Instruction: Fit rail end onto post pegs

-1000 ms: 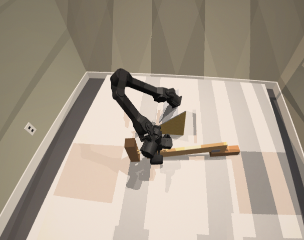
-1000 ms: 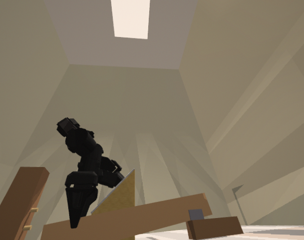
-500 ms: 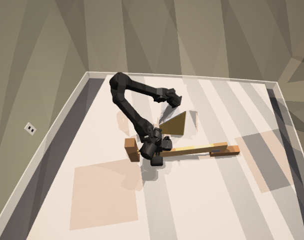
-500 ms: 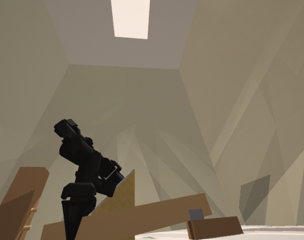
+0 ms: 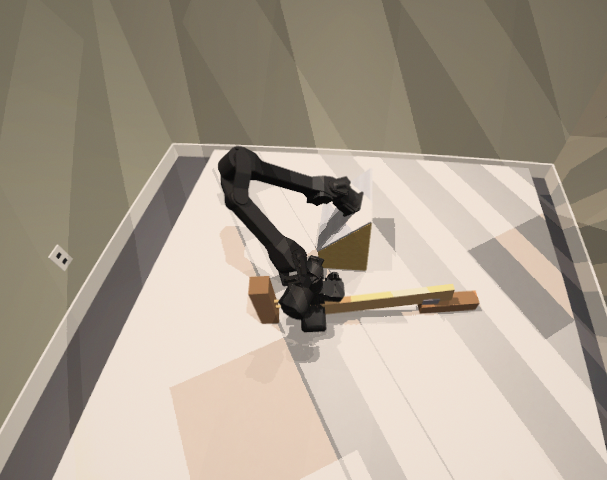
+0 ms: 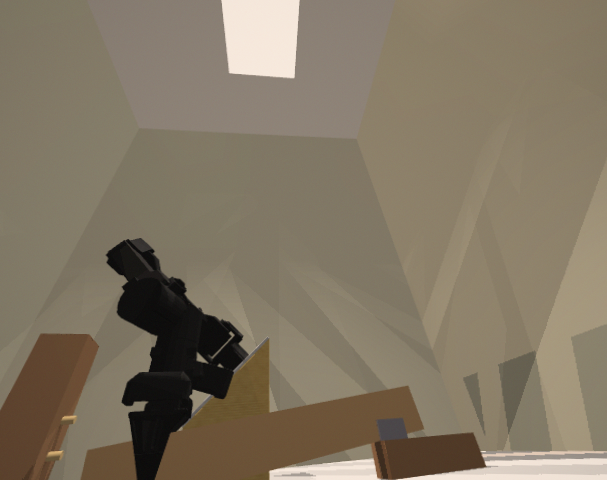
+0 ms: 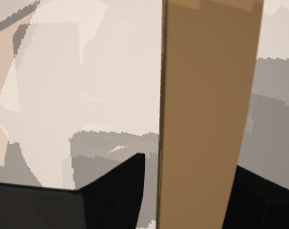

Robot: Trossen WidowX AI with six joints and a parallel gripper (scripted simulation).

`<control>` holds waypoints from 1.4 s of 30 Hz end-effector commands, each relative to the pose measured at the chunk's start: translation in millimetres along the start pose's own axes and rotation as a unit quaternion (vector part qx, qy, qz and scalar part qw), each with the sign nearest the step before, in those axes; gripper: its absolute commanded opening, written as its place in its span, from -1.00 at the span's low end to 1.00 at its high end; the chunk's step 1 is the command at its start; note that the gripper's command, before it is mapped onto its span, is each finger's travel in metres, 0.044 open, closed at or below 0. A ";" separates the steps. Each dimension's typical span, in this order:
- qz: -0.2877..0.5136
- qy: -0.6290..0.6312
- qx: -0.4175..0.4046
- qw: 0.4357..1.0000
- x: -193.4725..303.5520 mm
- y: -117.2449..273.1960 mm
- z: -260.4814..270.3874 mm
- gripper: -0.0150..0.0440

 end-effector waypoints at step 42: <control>-0.002 0.003 0.001 1.000 0.5 10.7 -1.0 -0.49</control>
Point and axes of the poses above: the point midway between the two fingers, 35 mm back from their tips, its own y axis back along the fingers, its own z axis across the jaws, x = y × z, the point moved 10 cm from there along y, back along the fingers, and after that the axes turned 8 degrees about y, right-handed, at the moved point
